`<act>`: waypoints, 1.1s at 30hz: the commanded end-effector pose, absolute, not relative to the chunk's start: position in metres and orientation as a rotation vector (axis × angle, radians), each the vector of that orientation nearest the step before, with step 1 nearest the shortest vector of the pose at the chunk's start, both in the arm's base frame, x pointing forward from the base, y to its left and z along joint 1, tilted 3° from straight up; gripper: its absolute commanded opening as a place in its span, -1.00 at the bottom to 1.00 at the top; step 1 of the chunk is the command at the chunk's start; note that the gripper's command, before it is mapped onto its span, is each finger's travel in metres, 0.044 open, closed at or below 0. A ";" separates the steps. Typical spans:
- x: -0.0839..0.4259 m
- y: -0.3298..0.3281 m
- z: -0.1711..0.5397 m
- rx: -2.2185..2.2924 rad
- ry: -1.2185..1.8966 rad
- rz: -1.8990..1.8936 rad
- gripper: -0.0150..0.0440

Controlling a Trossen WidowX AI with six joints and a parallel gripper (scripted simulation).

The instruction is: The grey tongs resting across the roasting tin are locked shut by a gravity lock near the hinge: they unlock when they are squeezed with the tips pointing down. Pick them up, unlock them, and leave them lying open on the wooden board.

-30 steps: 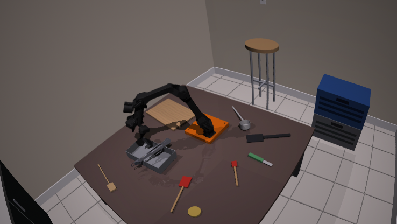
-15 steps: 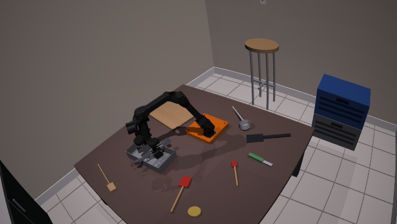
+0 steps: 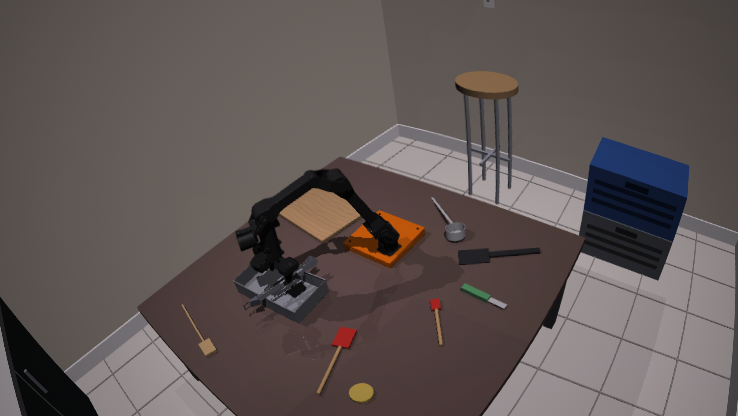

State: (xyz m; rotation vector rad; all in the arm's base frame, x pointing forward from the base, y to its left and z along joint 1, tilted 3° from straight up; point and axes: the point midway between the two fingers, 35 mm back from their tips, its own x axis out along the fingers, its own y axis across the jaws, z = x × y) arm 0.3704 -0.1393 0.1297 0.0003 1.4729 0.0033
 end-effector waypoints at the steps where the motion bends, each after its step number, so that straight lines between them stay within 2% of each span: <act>1: 0.369 -0.139 0.121 0.006 1.484 0.000 1.00; 33: 0.373 -0.139 0.069 0.006 1.484 0.000 1.00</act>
